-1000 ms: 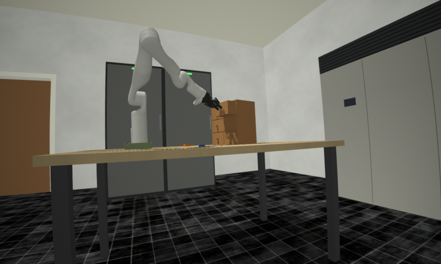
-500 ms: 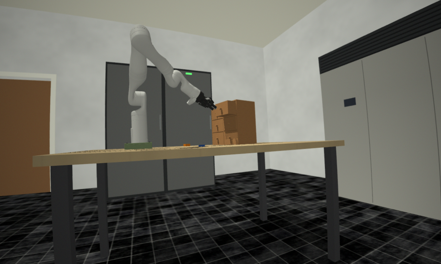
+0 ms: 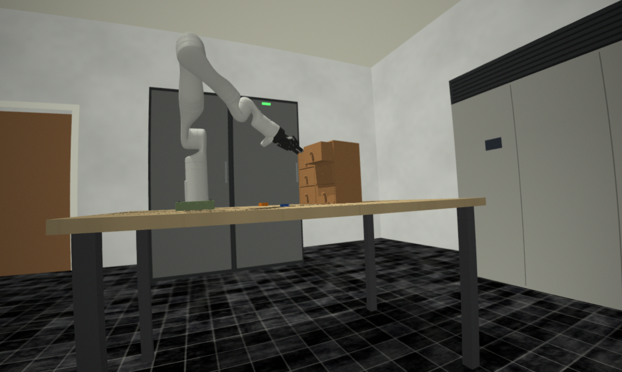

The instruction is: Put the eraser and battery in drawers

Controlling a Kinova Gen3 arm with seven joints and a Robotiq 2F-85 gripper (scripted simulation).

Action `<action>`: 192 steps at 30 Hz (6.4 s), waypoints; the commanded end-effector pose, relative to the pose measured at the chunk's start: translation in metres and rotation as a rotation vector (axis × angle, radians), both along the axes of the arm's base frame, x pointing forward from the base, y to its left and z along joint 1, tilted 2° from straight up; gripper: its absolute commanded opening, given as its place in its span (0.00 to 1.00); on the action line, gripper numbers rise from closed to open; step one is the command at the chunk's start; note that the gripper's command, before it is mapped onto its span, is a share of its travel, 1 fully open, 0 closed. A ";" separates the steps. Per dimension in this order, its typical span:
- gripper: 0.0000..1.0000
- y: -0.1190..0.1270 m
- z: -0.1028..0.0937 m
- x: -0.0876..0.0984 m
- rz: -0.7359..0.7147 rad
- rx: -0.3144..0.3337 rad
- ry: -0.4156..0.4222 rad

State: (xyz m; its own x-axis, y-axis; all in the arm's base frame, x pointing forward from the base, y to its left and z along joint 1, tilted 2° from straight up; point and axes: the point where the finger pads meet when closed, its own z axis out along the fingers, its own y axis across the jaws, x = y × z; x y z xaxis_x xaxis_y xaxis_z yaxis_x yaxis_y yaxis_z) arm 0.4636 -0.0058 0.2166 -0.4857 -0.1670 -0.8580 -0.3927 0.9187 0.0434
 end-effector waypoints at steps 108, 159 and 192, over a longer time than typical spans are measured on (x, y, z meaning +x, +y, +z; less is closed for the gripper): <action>0.33 -0.023 0.026 -0.042 -0.006 -0.037 0.074; 0.33 -0.028 0.039 -0.051 -0.001 -0.091 0.199; 0.33 -0.033 0.053 -0.061 0.005 -0.150 0.341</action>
State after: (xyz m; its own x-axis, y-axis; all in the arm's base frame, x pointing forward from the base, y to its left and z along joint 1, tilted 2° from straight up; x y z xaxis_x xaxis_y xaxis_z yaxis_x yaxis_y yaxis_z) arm 0.3999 -0.0397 0.2662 -0.7386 -0.2690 -0.6181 -0.3775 0.9247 0.0487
